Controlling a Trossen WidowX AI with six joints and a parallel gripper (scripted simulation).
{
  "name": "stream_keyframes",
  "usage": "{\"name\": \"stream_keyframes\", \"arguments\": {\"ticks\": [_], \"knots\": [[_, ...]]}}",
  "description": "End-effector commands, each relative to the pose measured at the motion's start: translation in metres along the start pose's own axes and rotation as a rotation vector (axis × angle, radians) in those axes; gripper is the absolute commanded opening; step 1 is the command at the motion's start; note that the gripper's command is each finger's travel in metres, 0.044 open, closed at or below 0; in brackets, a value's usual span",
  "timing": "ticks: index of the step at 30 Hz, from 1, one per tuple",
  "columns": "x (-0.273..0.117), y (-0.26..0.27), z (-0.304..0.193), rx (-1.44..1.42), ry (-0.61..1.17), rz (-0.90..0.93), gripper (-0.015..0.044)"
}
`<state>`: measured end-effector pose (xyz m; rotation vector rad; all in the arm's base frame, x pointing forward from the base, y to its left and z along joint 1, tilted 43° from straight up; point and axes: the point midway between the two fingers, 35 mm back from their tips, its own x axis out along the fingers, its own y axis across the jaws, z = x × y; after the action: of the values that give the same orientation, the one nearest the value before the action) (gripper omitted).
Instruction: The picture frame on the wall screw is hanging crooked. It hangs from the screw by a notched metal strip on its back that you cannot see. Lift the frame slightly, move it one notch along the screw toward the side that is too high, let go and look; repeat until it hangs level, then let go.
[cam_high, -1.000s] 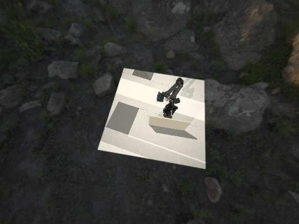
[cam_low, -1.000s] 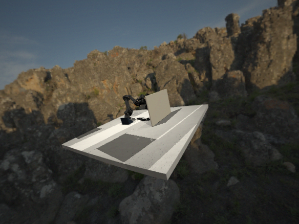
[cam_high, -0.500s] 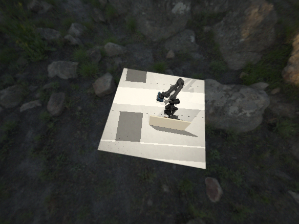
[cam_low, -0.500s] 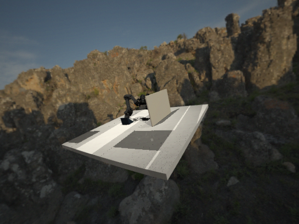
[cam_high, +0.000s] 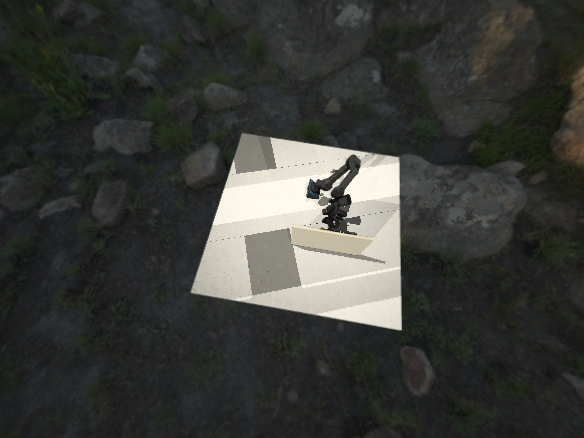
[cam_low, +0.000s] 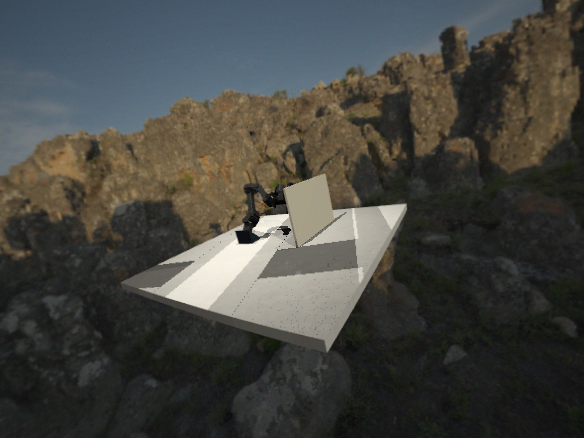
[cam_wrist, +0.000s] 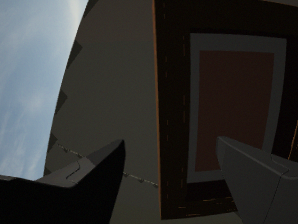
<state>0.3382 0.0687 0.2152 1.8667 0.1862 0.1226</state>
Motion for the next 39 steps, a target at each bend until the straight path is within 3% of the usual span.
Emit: {"name": "stream_keyframes", "arguments": {"ticks": [1, 29, 35, 39], "knots": [[0.007, 0.0, 0.0, 0.002, 0.002, -0.002, 0.026], [0.027, -0.001, 0.0, 0.002, 0.002, 0.0, 0.026], [0.027, -0.001, 0.0, 0.002, 0.002, 0.0, 0.0103], [0.027, -0.001, 0.0, 0.002, 0.002, 0.0, 0.0076]]}}
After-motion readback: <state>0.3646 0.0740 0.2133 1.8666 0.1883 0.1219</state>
